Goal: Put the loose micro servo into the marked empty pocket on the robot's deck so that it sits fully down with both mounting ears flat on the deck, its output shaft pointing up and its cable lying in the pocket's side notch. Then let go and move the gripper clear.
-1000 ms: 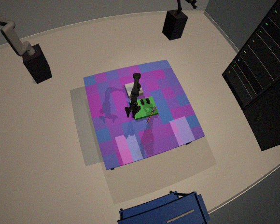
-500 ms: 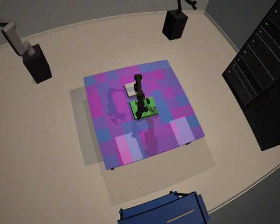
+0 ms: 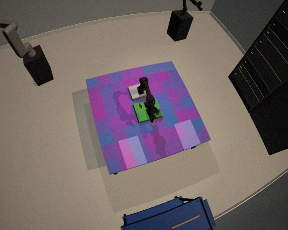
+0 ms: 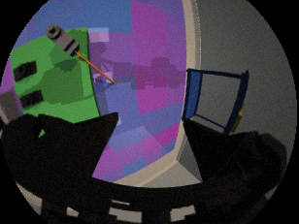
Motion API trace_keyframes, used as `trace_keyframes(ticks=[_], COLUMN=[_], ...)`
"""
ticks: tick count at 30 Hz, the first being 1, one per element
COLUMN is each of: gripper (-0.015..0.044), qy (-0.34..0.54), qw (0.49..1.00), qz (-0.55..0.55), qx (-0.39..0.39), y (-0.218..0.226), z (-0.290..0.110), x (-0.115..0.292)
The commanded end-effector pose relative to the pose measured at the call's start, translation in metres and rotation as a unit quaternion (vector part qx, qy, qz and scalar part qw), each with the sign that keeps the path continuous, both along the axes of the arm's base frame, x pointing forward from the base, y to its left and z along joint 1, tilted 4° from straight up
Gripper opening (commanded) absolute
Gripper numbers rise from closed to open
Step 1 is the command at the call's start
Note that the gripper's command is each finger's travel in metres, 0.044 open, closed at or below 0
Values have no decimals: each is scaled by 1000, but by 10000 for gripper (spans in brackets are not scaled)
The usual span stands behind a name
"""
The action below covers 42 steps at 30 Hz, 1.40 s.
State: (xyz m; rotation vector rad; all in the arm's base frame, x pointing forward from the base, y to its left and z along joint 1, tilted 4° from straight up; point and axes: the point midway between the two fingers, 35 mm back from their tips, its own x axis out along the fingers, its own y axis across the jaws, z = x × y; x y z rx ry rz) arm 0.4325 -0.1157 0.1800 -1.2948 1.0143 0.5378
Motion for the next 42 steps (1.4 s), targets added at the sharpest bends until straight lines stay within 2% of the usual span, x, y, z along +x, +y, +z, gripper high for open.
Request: trace_keyframes(ticks=[1, 14, 27, 42], gripper=[440, 440, 440, 440], qy=[39, 172, 290, 295], qw=[998, 960, 875, 870], qz=[45, 220, 387, 395], qx=[-2, -16, -26, -26], y=[19, 90, 152, 155], z=[-14, -51, -76, -103], x=[-4, -31, -71, -73])
